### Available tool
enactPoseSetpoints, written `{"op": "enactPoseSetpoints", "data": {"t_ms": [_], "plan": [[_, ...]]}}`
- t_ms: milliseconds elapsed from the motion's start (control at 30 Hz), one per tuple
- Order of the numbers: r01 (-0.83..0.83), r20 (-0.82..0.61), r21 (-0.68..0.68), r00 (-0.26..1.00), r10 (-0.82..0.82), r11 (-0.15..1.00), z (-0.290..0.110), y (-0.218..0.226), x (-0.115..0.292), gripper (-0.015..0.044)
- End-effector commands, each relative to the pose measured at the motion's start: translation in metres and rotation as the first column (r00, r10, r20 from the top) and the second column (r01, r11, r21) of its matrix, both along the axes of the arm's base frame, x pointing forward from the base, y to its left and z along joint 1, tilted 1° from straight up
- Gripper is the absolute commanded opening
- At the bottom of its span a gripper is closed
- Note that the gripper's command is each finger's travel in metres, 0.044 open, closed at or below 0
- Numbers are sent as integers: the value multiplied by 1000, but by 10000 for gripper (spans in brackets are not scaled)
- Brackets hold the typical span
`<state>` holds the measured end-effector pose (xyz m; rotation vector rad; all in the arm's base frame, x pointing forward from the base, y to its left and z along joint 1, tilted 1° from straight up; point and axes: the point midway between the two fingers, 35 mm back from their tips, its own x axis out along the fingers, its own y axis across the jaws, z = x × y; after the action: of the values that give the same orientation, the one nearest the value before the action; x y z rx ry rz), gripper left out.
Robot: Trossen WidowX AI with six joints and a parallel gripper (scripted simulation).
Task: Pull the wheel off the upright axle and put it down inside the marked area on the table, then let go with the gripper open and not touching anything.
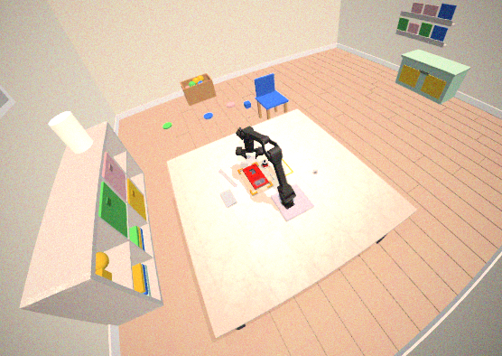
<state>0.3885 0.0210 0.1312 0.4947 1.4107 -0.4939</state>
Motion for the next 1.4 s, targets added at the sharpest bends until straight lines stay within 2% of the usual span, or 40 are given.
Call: {"op": "enactPoseSetpoints", "data": {"t_ms": [0, 133, 633, 1033, 1200, 1333, 1367], "plan": [[-412, -77, -7, 909, 410, 911, 2, -67, -23, 300], [-513, -93, 2, 855, 511, 858, 2, -84, -30, 300], [-513, -93, 2, 855, 511, 858, 1, -85, -29, 300], [-513, -93, 1, 855, 511, 858, -68, -89, -28, 300], [-513, -93, 1, 855, 511, 858, -72, -89, -28, 300], [-509, -107, 8, 856, 506, 861, -71, -89, -30, 195], [-509, -107, 8, 856, 506, 861, -71, -89, -30, 188]]}}
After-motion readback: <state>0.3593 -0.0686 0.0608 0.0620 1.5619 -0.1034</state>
